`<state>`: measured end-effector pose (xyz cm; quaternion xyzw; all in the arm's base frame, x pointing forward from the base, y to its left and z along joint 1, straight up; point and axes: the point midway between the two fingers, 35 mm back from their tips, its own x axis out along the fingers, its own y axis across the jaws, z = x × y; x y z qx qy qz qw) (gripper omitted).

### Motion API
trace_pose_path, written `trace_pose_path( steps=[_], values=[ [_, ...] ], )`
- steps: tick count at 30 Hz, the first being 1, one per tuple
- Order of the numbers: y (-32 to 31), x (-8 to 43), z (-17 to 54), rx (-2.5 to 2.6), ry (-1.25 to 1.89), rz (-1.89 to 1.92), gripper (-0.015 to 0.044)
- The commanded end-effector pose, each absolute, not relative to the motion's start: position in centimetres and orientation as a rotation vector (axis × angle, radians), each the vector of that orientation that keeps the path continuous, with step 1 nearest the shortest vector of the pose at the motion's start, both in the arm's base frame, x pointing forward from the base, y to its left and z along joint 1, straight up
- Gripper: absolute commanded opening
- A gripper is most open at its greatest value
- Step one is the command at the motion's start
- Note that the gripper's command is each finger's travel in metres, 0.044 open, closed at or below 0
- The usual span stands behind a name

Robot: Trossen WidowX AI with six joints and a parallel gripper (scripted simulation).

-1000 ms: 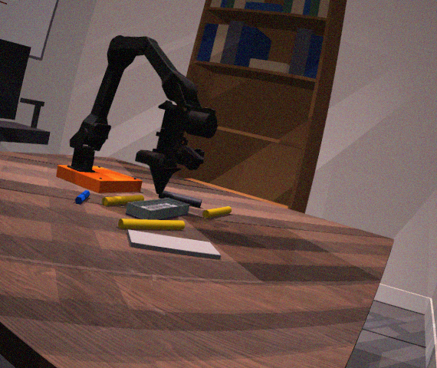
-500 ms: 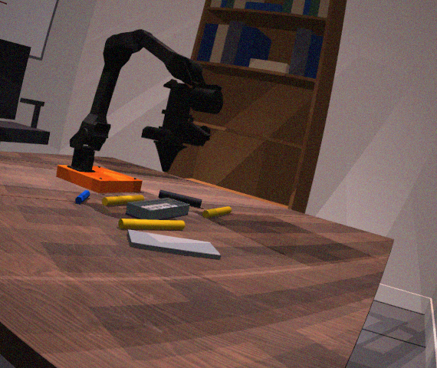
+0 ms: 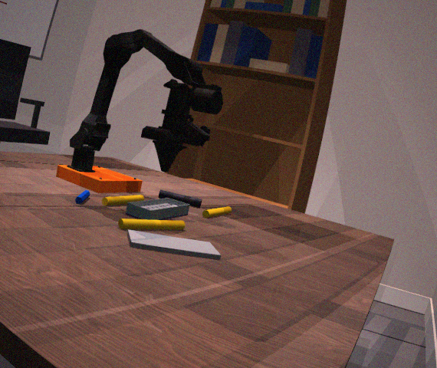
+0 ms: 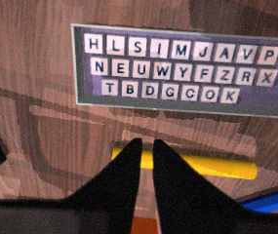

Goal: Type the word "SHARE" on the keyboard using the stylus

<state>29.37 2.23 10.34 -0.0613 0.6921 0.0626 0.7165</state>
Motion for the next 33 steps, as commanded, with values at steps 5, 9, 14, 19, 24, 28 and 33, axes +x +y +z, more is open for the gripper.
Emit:
trace_pose_path(
  steps=[5,9,14,19,24,28,33],
  values=[
    [2.2,29.4,10.3,-0.135,1.532,0.139,0.0],
    [2.2,29.4,10.3,-0.135,1.532,0.139,0.0],
    [1.7,29.3,10.2,-0.172,1.541,0.177,0.0105],
    [-1.8,28.4,9.3,-0.417,1.579,0.484,0.015],
    [-5.2,27.0,8.5,-0.63,1.546,0.838,0.015],
    [-7.7,25.6,7.9,-0.773,1.452,1.132,0.015],
    [-9.6,24.1,7.5,-0.849,1.342,1.345,0.015]
  ],
)
